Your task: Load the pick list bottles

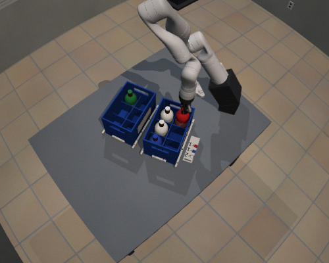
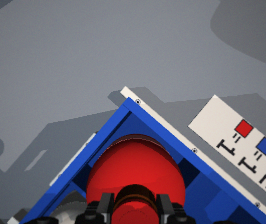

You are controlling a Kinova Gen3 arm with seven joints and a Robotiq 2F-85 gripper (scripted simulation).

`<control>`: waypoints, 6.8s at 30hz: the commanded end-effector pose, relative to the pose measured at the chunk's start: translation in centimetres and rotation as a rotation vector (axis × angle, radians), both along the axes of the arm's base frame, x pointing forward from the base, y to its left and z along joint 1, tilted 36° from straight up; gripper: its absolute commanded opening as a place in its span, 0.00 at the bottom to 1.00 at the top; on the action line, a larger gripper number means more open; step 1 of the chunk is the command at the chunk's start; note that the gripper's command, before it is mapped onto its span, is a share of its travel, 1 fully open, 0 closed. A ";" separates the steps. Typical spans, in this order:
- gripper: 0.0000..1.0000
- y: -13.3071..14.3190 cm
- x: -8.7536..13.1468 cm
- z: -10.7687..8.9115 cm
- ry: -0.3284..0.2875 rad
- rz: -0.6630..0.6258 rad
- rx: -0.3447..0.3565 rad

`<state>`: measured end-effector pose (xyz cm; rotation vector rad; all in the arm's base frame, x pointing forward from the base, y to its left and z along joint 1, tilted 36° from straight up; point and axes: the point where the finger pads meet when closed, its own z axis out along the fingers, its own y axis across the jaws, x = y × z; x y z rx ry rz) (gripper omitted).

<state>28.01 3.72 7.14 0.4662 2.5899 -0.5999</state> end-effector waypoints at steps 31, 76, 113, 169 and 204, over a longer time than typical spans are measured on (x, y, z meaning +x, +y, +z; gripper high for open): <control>0.10 -1.1 0.8 -1.9 -0.001 0.001 0.001; 0.10 -2.0 1.5 -3.4 -0.001 0.001 0.001; 0.67 -2.4 1.7 -4.1 -0.001 0.001 0.001; 0.67 2.8 -1.2 2.7 -0.001 0.001 0.001; 0.67 18.1 -2.2 0.8 -0.001 0.001 0.002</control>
